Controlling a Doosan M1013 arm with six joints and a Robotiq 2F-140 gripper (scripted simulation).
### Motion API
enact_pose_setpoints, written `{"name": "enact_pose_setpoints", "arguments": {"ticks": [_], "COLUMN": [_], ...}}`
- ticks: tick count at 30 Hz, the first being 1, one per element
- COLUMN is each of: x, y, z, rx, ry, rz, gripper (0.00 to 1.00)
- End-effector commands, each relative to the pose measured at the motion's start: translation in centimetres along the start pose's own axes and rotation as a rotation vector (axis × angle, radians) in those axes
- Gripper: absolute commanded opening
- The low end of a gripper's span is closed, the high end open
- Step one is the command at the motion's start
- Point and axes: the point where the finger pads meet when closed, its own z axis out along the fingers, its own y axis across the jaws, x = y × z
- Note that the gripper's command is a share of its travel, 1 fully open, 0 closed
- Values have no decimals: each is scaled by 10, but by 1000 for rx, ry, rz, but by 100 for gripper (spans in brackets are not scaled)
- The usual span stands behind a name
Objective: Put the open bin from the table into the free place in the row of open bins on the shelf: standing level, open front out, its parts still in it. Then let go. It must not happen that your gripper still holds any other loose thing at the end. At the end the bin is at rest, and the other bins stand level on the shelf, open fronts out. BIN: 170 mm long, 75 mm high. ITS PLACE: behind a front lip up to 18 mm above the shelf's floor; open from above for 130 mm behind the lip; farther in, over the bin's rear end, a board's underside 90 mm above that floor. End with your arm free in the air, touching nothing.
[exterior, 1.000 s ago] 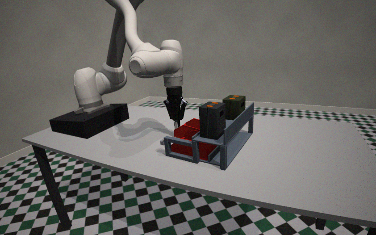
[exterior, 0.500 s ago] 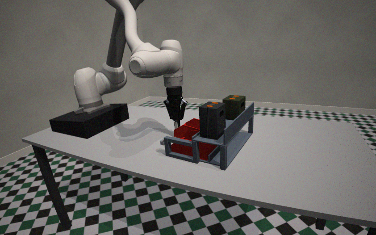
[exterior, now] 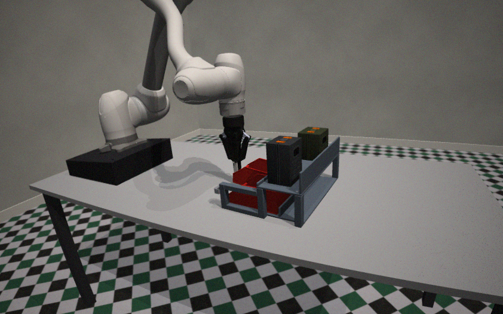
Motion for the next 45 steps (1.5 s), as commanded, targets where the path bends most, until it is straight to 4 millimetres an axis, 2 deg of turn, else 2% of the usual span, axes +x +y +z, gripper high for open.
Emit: {"name": "enact_pose_setpoints", "arguments": {"ticks": [1,45], "x": [0,0], "y": [1,19], "z": [0,0], "rx": [0,0], "ry": [0,0], "rz": [0,0], "gripper": [0,0]}}
